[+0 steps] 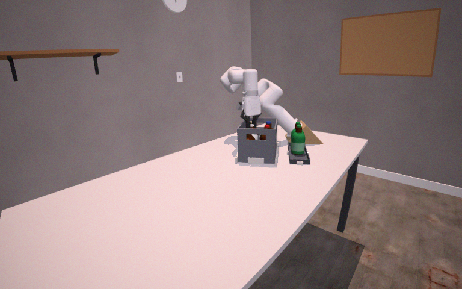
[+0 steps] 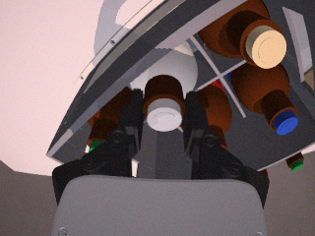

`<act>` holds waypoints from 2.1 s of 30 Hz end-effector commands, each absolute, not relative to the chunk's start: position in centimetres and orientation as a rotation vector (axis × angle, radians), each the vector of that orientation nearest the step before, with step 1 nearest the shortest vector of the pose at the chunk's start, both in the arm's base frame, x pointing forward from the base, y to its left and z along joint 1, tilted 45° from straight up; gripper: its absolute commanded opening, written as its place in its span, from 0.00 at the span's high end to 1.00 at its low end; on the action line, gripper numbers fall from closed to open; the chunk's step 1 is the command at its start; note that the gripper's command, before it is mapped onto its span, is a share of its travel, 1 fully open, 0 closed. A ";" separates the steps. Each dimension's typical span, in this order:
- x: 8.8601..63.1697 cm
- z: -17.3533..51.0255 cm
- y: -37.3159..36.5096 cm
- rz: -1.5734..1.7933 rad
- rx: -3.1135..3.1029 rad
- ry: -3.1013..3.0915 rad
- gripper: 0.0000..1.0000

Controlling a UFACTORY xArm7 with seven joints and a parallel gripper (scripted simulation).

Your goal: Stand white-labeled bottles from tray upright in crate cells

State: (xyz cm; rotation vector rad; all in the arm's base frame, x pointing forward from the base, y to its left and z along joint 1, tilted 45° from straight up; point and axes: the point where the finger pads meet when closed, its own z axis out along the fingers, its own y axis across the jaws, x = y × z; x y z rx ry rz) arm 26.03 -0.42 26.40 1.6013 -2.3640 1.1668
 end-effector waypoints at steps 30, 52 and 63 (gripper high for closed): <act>26.3 26.1 -0.7 1.169 1.603 -2.366 1.00; 26.3 26.1 -0.7 1.169 1.603 -2.366 0.35; 26.3 26.1 -0.7 1.169 1.603 -2.366 0.35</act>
